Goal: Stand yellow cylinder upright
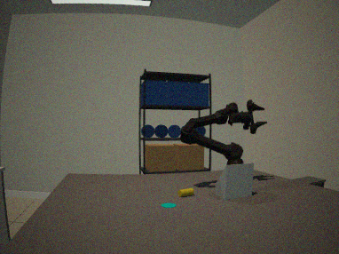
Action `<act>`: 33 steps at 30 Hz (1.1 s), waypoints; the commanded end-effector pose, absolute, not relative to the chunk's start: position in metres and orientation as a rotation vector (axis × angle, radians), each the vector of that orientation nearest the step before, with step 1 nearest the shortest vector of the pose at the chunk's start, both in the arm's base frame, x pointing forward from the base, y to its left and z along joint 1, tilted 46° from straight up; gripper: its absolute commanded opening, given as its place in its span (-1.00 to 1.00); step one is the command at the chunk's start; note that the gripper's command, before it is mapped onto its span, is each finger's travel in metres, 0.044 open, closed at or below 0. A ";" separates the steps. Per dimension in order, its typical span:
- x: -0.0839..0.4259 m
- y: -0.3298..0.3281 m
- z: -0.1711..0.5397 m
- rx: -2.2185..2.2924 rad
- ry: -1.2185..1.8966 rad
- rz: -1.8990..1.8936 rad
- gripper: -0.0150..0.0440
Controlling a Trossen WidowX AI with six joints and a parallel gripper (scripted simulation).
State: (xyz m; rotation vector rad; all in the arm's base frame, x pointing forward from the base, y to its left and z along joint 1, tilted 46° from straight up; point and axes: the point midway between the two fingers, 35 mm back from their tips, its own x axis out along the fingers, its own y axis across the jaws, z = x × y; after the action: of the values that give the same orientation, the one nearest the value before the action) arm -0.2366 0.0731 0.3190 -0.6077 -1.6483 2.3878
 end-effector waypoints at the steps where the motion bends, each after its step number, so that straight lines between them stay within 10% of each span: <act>1: -0.236 0.075 0.318 -0.617 -1.641 2.386 0.78; 33: -0.007 0.277 0.193 -1.425 0.011 1.454 0.56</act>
State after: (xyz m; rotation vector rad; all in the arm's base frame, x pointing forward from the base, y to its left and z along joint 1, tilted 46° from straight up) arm -0.0337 0.2739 0.1994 -1.4232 -0.1155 1.5600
